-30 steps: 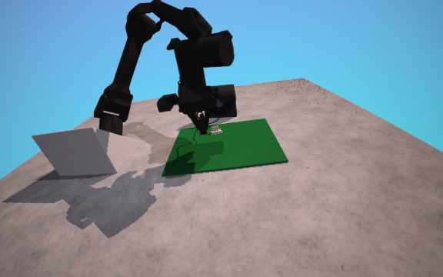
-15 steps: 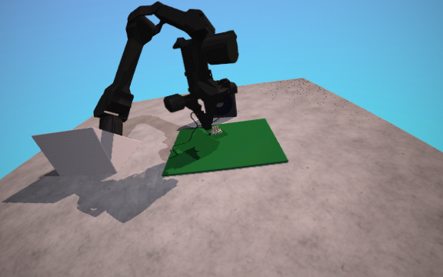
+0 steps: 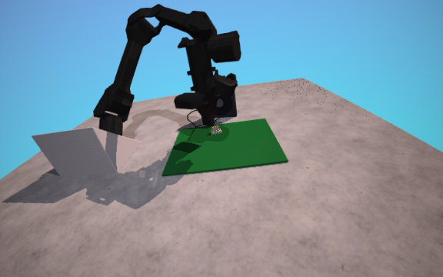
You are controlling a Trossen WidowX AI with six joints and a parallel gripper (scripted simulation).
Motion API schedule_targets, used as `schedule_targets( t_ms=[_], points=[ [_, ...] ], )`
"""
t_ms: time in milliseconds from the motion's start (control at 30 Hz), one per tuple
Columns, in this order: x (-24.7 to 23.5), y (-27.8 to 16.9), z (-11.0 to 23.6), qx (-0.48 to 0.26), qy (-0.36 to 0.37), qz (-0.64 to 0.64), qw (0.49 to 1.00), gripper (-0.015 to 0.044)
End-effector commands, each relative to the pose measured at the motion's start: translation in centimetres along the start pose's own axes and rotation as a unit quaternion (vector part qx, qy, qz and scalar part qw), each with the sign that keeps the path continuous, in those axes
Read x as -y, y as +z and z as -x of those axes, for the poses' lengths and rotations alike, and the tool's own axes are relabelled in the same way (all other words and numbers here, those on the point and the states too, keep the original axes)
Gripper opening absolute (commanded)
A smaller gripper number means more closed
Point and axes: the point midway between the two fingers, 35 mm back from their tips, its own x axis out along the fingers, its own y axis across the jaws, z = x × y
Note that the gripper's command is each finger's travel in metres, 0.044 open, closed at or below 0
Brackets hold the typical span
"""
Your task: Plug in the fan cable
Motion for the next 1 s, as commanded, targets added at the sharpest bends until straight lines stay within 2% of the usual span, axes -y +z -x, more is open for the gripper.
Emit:
schedule_targets(
  t_ms=[0, 533, 967],
  points=[
    [-0.9, -0.3, 0.1, 0.001, 0.003, 0.072, 0.997, 0.0000],
    [-3.6, -1.3, 0.1, 0.001, 0.006, 0.339, 0.941, 0.0000],
    [-4.1, -1.0, 0.2, 0.001, 0.006, 0.354, 0.935, 0.0000]
  ],
)
